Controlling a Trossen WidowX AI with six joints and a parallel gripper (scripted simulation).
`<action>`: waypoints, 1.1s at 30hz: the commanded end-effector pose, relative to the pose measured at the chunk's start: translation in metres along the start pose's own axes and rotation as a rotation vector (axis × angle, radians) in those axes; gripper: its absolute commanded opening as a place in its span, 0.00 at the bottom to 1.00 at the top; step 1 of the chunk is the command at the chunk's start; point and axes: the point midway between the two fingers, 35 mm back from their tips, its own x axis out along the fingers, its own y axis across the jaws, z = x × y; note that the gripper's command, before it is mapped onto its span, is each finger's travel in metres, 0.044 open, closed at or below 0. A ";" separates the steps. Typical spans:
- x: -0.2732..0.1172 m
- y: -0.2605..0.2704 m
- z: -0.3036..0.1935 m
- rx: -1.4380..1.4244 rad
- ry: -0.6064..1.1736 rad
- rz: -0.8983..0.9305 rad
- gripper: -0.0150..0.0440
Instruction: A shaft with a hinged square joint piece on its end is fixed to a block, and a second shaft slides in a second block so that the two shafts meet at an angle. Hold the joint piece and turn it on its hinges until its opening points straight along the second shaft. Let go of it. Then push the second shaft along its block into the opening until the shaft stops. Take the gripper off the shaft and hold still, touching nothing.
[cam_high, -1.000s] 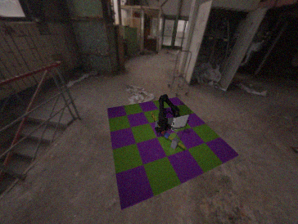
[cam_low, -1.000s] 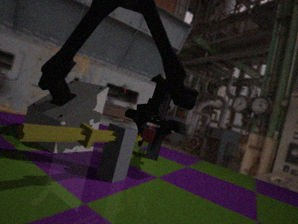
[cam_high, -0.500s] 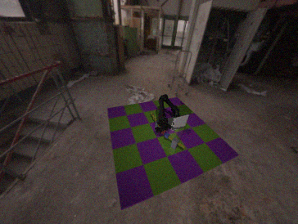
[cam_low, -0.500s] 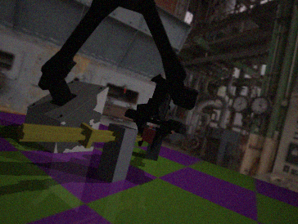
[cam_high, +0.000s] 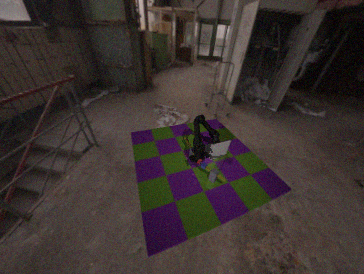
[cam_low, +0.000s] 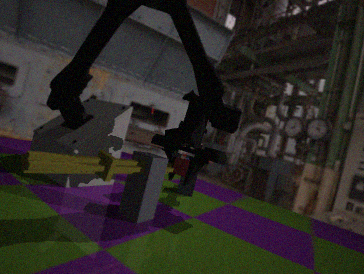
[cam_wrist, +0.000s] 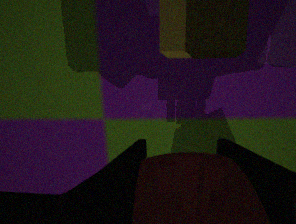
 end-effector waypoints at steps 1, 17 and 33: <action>0.003 -0.001 0.000 0.017 0.067 -0.002 0.25; 0.003 0.000 -0.001 0.011 0.064 0.001 0.25; 0.003 0.000 -0.001 0.011 0.064 0.001 0.77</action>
